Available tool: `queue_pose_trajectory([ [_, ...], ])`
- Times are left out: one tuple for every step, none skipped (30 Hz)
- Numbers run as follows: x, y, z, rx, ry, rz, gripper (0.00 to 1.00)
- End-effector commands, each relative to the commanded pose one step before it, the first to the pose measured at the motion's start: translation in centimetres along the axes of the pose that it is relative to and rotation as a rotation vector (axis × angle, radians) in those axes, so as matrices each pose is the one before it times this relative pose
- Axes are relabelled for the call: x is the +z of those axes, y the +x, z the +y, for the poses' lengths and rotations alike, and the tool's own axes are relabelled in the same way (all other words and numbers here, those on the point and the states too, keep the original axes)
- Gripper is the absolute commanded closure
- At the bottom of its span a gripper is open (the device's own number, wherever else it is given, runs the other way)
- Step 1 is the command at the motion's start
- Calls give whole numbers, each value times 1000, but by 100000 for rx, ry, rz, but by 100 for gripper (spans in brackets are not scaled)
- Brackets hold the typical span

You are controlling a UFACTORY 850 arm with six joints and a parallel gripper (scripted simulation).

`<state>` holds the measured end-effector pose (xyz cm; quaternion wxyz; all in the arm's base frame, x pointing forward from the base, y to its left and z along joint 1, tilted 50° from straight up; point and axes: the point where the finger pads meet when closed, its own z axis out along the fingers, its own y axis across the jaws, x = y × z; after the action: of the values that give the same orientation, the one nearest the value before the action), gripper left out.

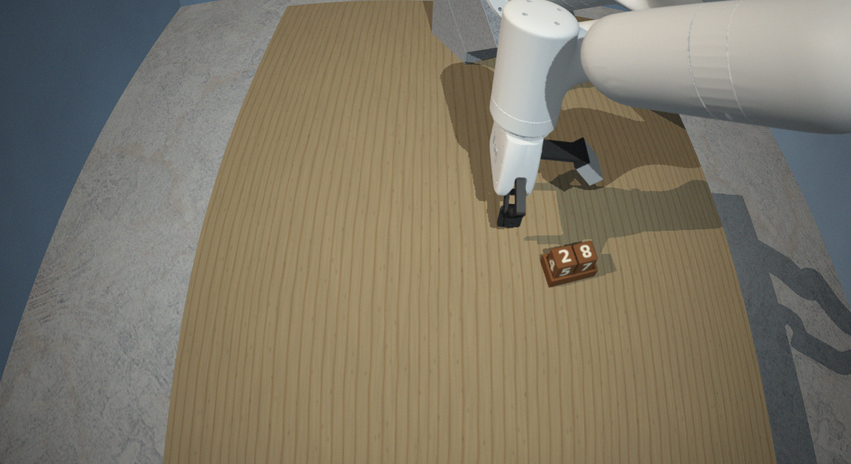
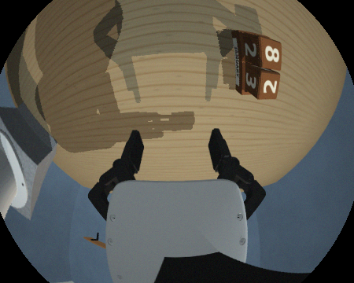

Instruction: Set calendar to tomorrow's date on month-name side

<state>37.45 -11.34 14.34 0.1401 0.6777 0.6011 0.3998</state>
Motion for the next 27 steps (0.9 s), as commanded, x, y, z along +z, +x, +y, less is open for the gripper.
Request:
queue_pose_trajectory([
  [882,-33,40,-22,-178,-85,0],
  [214,0,-1,-1,1,-2,0],
  [176,0,1,1,-1,2,0],
  [132,0,0,0,0,0,0],
  [89,0,0,0,1,-1,0],
  [51,0,0,0,0,-1,0],
  [20,0,0,0,0,0,0],
  [3,0,0,0,0,0,0],
  [0,0,0,0,0,0,0],
  [0,0,0,0,0,0,0],
  [0,0,0,0,0,0,0],
  [0,0,0,0,0,0,0],
  [0,0,0,0,0,0,0],
  [0,0,0,0,0,0,0],
  [0,0,0,0,0,0,0],
  [0,0,0,0,0,0,0],
  [0,0,0,0,0,0,0],
  [0,0,0,0,0,0,0],
  [0,0,0,0,0,0,0],
  [0,0,0,0,0,0,0],
  [0,0,0,0,0,0,0],
  [0,0,0,0,0,0,0],
  [0,0,0,0,0,0,0],
  [0,0,0,0,0,0,0],
  [0,0,0,0,0,0,0],
  [0,0,0,0,0,0,0],
  [0,0,0,0,0,0,0],
])
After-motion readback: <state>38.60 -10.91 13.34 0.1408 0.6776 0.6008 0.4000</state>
